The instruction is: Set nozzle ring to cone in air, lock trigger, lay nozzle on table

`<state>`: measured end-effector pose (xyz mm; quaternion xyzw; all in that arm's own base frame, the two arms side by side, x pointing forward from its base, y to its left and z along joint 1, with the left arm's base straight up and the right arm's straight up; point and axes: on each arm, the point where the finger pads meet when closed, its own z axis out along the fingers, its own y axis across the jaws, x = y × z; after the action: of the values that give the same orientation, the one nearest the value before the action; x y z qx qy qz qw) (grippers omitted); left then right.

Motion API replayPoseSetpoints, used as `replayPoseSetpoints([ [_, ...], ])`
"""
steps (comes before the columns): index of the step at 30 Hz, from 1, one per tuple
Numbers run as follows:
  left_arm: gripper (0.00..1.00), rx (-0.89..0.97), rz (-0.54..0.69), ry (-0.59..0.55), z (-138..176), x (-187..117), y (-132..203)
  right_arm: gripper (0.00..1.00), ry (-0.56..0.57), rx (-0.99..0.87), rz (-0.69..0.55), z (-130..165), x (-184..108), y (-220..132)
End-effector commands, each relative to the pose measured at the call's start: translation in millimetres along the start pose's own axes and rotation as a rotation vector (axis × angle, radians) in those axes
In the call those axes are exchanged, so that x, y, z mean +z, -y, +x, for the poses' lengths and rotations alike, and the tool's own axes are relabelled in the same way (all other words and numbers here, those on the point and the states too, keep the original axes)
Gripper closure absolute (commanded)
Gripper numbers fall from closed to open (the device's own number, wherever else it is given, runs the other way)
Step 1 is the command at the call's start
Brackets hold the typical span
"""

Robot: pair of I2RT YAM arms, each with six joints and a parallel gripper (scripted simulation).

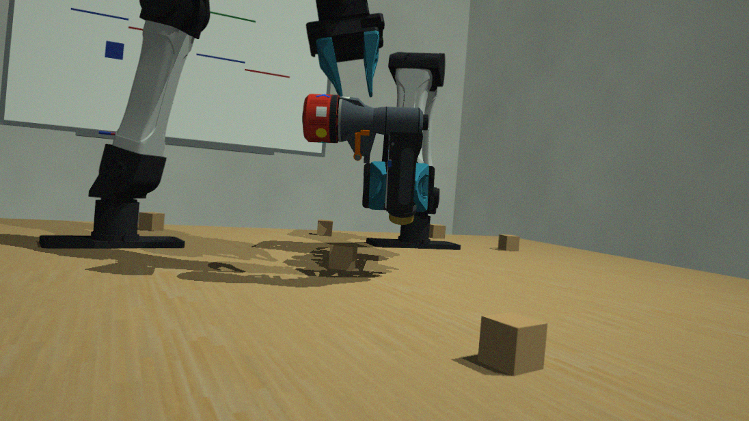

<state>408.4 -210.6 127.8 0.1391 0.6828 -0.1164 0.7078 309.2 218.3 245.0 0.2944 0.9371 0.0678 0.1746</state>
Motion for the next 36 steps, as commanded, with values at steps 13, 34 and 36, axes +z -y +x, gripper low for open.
replayPoseSetpoints([
  [13, 0.64, -0.045, -0.011, 0.181, -56.4, 6.7, -3.2, 0.63, 0.016, 0.021, -0.032, -8.2, 15.1, -1.1],
  [34, 0.64, -0.045, -0.010, 0.181, -56.4, 6.7, -3.0, 0.63, 0.006, 0.019, 0.015, -4.4, 61.0, -1.1],
  [36, 0.64, -0.045, -0.009, 0.181, -56.5, 6.7, -2.7, 0.63, 0.012, 0.023, 0.005, -6.8, 57.9, -2.2],
])
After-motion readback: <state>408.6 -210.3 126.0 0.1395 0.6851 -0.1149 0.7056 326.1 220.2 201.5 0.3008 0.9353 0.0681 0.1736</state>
